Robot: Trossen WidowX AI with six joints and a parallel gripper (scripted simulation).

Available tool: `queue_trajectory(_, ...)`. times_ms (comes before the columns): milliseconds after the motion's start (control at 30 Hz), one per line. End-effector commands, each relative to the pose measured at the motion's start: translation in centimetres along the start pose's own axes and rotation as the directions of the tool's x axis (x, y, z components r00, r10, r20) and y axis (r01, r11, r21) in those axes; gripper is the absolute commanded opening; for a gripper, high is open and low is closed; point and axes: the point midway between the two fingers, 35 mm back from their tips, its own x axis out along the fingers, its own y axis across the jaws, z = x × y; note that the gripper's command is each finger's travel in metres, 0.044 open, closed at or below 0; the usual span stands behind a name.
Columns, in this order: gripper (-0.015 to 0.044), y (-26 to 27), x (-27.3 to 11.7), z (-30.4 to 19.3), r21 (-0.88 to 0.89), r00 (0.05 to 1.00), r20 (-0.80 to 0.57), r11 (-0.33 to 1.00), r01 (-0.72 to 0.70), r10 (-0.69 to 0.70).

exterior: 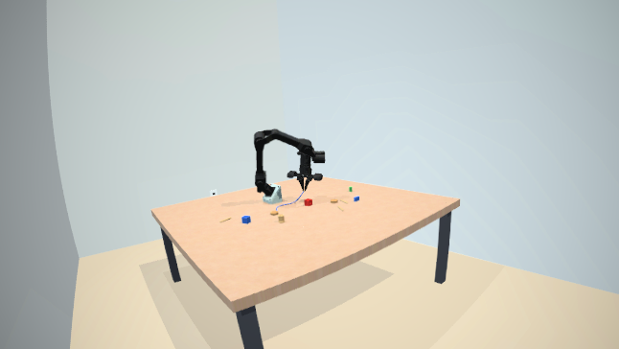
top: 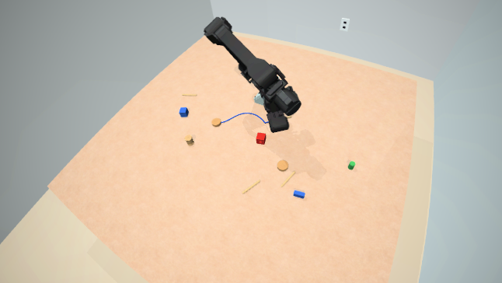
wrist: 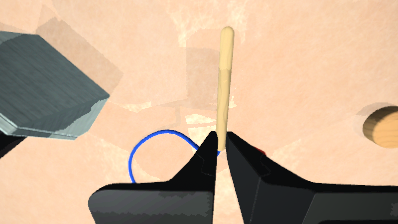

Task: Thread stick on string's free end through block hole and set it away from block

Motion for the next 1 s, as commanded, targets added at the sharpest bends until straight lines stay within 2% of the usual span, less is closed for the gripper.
queue_trajectory(0, 0.0, -0.2, -0.4, -0.6, -0.037, 1.0, 0.001, 0.999, 0.01, -0.01)
queue_trajectory(967, 0.0, 0.2, -0.5, -4.3, -0.34, 0.999, 0.021, 0.94, -0.027, 0.037)
